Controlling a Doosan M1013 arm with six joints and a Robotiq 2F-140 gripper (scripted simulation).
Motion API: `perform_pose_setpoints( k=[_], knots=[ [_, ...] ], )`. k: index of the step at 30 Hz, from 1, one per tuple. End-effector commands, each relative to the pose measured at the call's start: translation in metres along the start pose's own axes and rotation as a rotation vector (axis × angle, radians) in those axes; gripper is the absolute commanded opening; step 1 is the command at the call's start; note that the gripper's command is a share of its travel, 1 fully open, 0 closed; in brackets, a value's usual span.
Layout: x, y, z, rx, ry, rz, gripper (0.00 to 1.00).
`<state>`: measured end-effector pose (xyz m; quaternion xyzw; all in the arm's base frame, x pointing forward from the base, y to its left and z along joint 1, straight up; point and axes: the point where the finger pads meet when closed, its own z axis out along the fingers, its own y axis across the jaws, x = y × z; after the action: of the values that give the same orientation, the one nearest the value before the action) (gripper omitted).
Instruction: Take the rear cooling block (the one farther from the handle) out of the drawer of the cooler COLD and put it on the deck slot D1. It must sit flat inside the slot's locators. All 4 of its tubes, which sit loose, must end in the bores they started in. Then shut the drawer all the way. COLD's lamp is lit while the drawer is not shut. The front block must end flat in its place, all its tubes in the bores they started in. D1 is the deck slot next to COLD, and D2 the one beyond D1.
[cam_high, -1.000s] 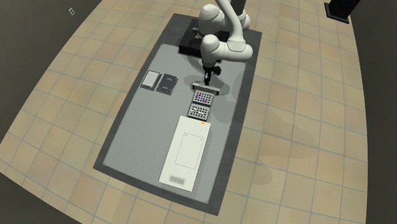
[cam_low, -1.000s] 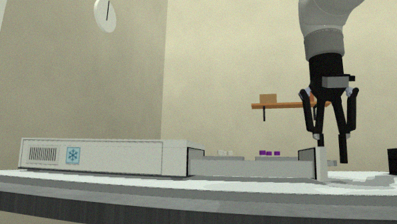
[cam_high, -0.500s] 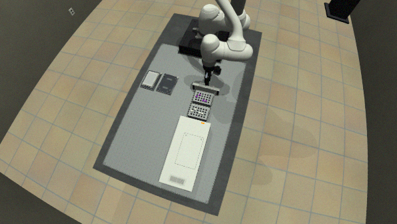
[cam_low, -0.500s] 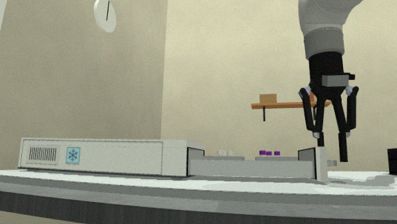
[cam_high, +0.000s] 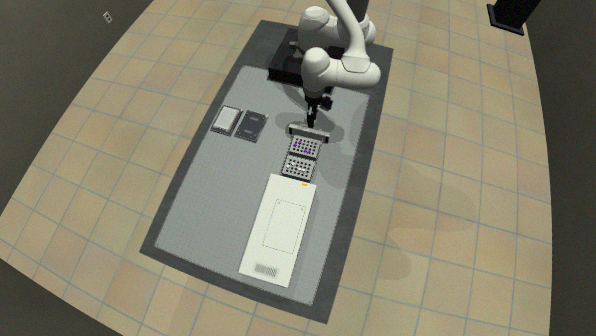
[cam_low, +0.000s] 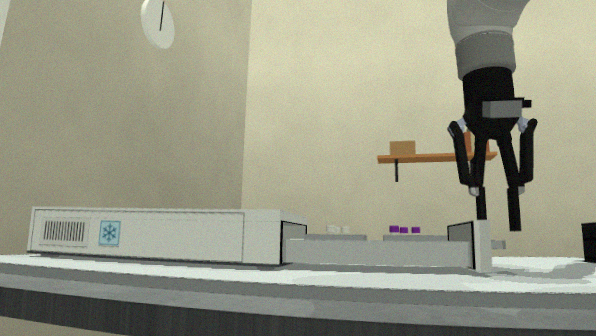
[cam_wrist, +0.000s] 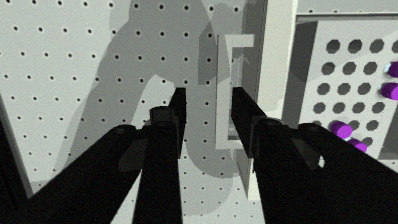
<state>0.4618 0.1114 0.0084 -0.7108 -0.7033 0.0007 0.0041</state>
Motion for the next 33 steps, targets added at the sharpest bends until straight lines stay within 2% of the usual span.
perform_pose_setpoints(
  k=[1, 33],
  knots=[
    [0.000, 0.000, -0.004, -0.001, 0.001, 0.000, 0.34],
    [0.000, 0.001, -0.041, -0.001, 0.001, 0.000, 0.34]
  ],
)
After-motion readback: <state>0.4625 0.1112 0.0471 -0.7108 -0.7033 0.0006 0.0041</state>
